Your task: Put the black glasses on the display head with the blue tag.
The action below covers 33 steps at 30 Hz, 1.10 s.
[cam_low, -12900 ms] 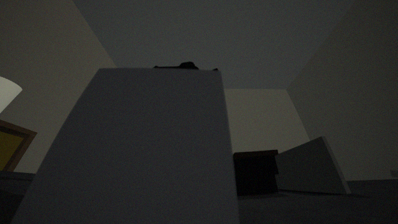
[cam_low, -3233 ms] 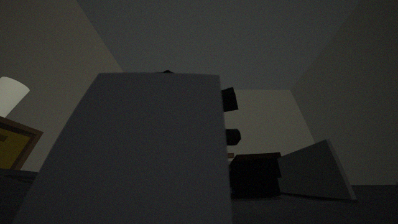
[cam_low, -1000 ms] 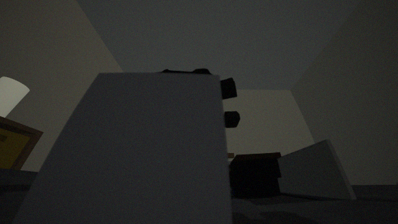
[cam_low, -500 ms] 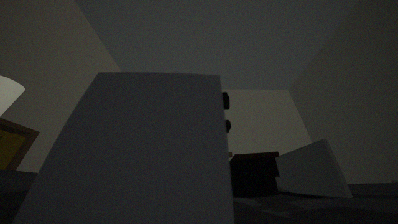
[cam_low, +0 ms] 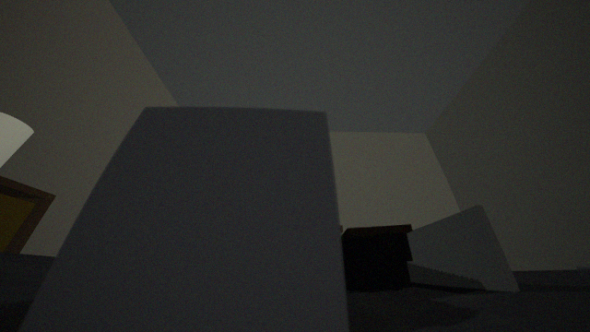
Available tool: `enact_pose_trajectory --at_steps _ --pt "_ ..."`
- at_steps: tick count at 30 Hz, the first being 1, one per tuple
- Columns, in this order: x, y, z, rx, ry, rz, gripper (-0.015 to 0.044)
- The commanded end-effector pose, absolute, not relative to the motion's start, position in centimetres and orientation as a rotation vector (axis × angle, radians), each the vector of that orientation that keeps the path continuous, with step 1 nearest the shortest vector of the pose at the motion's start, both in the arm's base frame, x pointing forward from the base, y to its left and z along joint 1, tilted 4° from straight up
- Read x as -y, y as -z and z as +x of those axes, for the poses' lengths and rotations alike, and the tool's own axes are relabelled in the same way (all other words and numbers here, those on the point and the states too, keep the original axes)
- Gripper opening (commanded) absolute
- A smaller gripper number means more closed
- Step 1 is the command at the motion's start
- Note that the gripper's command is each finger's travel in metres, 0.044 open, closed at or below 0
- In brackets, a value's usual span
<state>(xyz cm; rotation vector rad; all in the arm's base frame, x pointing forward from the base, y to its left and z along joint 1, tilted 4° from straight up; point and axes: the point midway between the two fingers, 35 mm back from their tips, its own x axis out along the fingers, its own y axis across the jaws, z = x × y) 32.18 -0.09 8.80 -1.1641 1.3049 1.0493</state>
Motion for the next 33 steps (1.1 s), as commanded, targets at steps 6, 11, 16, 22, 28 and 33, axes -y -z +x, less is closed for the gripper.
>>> enact_pose_trajectory --at_steps 6,11,16,22,28,33 --pt "-4.3 -8.1 29.8 -1.308 -1.053 -1.157 0.0" --pt "-4.6 -8.0 29.6 -1.308 -1.053 -1.157 0.0" --pt "-4.6 -7.6 29.7 -1.308 -1.053 -1.157 0.0" --pt "-4.5 -6.9 29.8 -1.308 -1.053 -1.157 0.0" --pt "-4.5 -6.2 29.9 -1.308 -1.053 -1.157 0.0" --pt "-4.5 -5.6 30.0 -1.308 -1.053 -1.157 0.0"
